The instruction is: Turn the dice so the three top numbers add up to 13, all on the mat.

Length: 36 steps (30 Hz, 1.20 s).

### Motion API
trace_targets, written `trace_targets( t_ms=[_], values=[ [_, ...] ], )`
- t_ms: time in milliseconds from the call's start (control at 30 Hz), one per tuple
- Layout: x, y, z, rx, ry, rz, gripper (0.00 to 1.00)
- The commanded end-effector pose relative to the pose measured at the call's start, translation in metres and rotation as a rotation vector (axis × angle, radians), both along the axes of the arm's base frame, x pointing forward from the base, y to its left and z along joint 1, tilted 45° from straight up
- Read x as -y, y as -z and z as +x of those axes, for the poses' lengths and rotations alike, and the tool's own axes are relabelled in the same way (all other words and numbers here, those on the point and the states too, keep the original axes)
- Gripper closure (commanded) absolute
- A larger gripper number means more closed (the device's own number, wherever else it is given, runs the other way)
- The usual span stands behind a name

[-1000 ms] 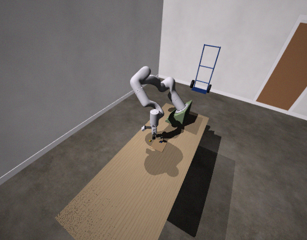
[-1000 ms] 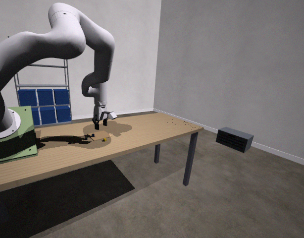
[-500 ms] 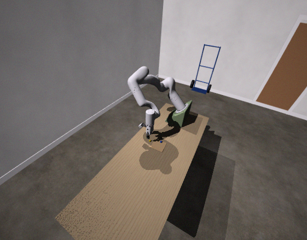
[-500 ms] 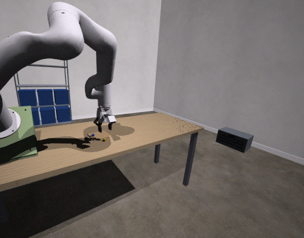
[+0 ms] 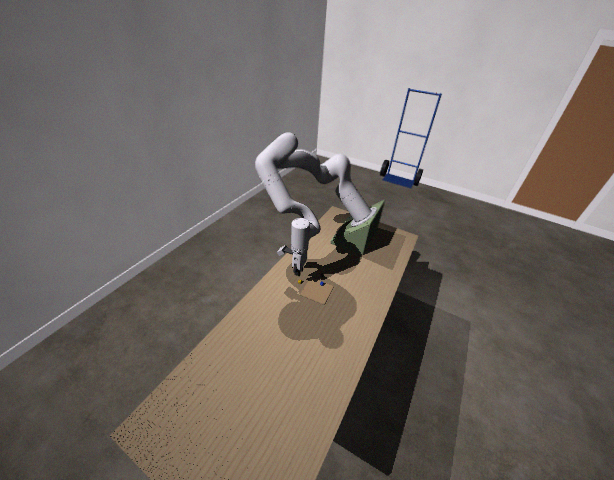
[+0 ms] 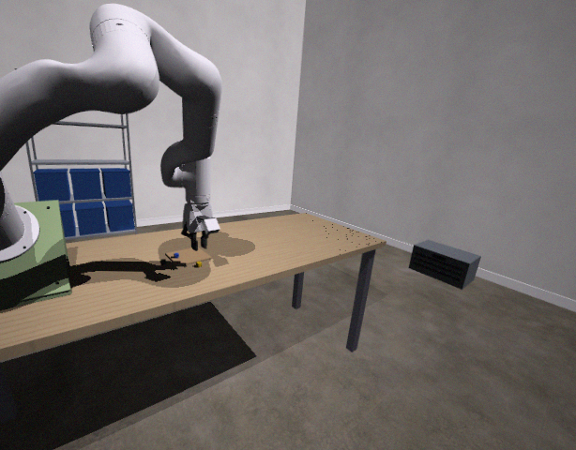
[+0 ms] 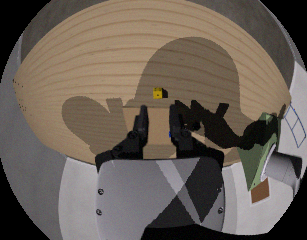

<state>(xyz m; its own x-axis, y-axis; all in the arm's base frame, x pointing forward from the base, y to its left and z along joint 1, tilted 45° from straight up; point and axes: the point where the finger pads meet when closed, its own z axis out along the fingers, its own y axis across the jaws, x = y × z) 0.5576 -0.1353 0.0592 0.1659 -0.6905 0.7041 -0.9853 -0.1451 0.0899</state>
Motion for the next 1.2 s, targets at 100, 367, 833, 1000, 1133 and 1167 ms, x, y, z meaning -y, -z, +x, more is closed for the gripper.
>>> trace_targets(
  t_ms=[100, 367, 833, 1000, 1133, 1167],
  values=[
    [-0.0004, -0.0005, 0.0007, 0.001, -0.001, 0.000, 0.69],
    [-0.0004, -0.0005, 0.0007, 0.001, -0.001, 0.000, 0.69],
    [0.0002, 0.0001, 0.0007, 0.001, -0.001, 0.000, 0.69],
    [0.0020, 0.0019, 0.0008, 0.002, -0.001, 0.000, 0.69],
    [0.0037, 0.0037, 0.0008, 0.002, -0.001, 0.000, 0.69],
    [0.0037, 0.0037, 0.0008, 0.002, -0.001, 0.000, 0.69]
  ],
)
